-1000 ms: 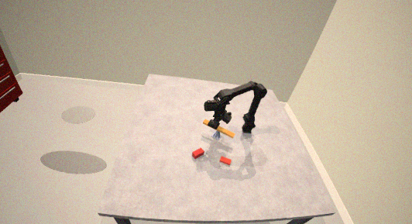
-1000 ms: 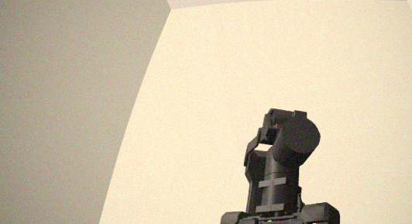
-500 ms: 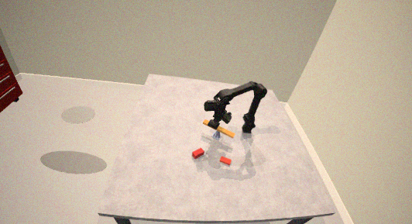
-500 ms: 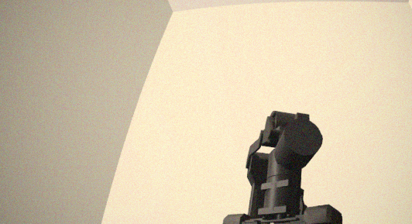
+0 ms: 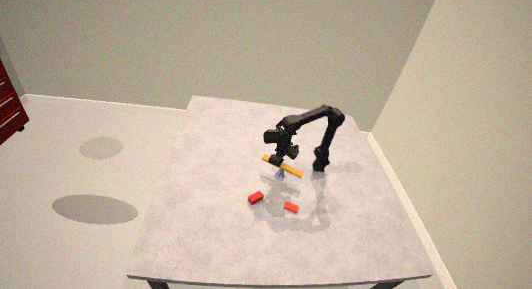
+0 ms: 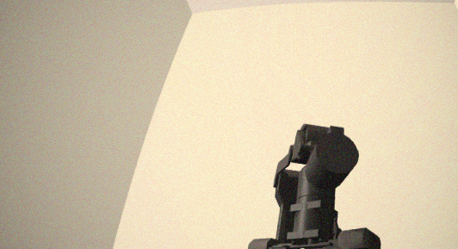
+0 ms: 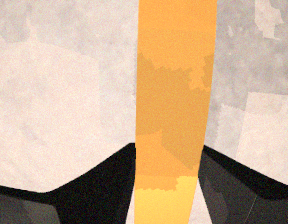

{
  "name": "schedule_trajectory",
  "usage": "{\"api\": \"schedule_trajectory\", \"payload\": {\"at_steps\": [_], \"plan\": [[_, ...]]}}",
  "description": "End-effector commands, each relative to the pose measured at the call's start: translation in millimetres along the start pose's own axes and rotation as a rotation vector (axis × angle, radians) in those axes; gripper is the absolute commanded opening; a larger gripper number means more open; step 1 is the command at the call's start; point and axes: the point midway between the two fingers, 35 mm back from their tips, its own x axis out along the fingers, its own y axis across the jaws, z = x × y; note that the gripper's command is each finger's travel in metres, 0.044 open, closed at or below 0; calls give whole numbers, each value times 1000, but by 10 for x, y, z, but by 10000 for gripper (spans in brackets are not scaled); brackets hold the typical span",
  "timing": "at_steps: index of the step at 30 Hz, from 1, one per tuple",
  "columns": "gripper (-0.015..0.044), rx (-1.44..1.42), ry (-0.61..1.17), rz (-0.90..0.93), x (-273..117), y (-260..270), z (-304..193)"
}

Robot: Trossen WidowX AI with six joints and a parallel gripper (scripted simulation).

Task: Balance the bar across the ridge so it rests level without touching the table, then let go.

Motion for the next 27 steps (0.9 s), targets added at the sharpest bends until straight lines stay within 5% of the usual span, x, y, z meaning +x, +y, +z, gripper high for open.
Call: {"api": "schedule_trajectory", "payload": {"at_steps": [1,27], "plan": [[0,1,1,1,20,0,-5],[0,1,1,1,10,0,-10]]}}
